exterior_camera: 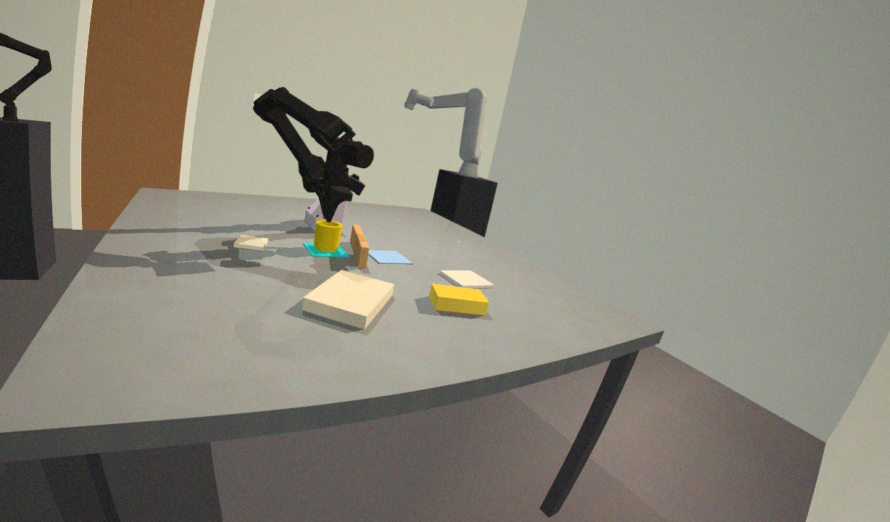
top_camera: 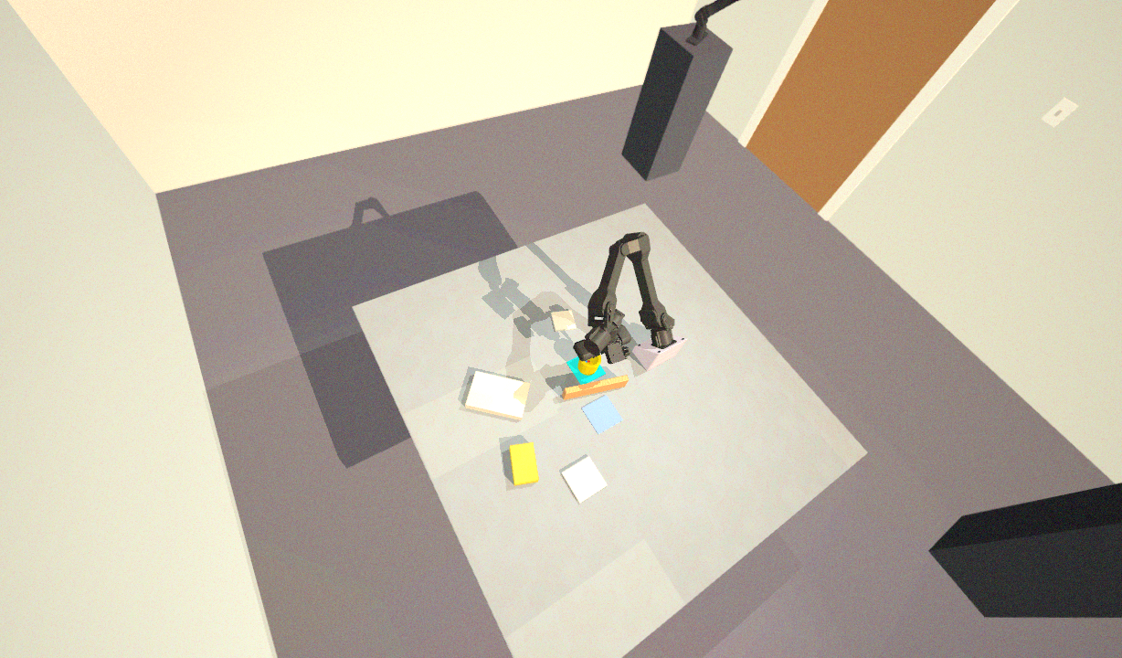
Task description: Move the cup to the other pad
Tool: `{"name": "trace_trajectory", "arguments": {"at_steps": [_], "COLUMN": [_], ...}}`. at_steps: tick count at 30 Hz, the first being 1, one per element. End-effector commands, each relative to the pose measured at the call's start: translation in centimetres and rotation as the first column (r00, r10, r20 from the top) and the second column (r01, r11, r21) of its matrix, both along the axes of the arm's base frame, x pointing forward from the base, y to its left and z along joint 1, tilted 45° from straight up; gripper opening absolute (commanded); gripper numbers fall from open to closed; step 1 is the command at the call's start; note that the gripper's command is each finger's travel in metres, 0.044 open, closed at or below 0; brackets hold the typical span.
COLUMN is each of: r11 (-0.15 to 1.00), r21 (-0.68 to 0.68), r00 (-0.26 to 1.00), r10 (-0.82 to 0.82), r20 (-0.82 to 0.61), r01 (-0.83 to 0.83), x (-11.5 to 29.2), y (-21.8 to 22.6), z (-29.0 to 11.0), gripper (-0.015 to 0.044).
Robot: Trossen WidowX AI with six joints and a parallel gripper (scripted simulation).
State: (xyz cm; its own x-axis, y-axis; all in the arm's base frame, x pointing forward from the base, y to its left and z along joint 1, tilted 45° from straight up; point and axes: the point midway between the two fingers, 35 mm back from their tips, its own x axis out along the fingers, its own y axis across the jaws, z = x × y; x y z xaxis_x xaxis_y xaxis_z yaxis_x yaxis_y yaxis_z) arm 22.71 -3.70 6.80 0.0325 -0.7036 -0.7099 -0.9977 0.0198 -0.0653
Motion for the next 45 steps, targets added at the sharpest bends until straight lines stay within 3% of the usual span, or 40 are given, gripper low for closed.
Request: {"name": "trace_trajectory", "arguments": {"at_steps": [1,12,23,45], "r11": [1.0,1.0,1.0,1.0], "r21": [0.004,0.0,-0.002,0.001], "r00": [1.0,1.0,1.0,1.0], "r10": [-0.004,-0.004,0.0,0.003], "r20": [0.0,-0.001,-0.001,0.003], "r01": [0.004,0.004,0.0,-0.003], "x": [0.0,0.0,0.1,0.3], "y": [0.4,1.2,1.2,5.1], "z": [0.3,1.3,1.3,5.3], "gripper": [0.0147,0.0147,0.0435,0.044]}}
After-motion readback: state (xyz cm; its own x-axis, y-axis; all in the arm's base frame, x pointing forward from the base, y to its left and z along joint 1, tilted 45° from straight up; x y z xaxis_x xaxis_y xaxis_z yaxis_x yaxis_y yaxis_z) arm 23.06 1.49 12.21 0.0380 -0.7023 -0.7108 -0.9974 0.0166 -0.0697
